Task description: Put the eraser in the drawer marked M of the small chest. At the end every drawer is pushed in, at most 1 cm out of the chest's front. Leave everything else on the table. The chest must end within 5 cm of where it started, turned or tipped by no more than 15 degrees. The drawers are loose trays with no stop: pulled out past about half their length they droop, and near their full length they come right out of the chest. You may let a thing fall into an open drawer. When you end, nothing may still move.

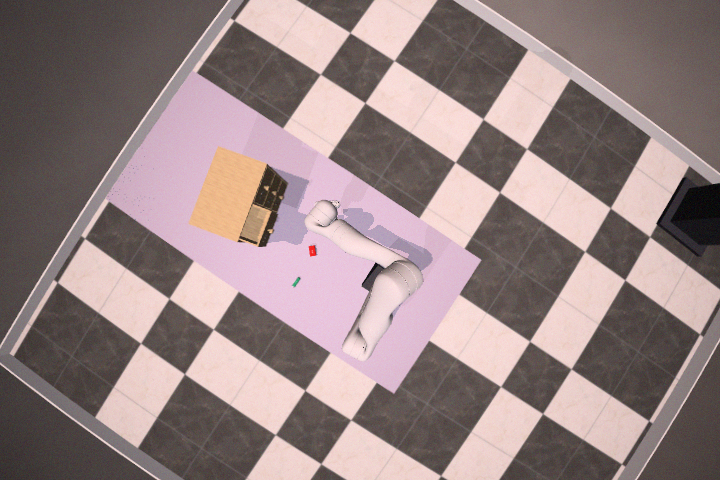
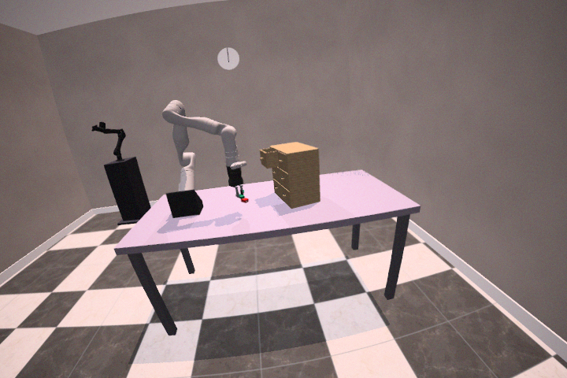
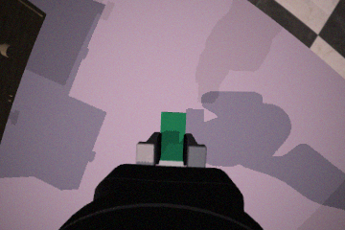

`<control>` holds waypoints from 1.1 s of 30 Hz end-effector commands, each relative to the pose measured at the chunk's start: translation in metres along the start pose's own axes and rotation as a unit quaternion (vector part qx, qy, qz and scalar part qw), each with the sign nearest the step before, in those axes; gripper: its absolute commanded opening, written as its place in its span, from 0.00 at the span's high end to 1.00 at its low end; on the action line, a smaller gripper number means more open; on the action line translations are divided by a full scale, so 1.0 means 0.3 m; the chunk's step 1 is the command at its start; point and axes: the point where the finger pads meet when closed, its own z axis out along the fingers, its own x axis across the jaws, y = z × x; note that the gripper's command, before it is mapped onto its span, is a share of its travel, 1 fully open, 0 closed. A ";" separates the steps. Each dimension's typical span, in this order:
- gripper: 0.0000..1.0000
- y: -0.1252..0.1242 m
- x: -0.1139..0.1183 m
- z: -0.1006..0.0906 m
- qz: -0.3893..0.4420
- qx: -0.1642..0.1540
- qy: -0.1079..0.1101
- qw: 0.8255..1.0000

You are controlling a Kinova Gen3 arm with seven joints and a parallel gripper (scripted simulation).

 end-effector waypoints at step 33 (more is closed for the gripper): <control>0.55 0.037 -0.074 -0.002 0.183 0.001 -0.002 0.983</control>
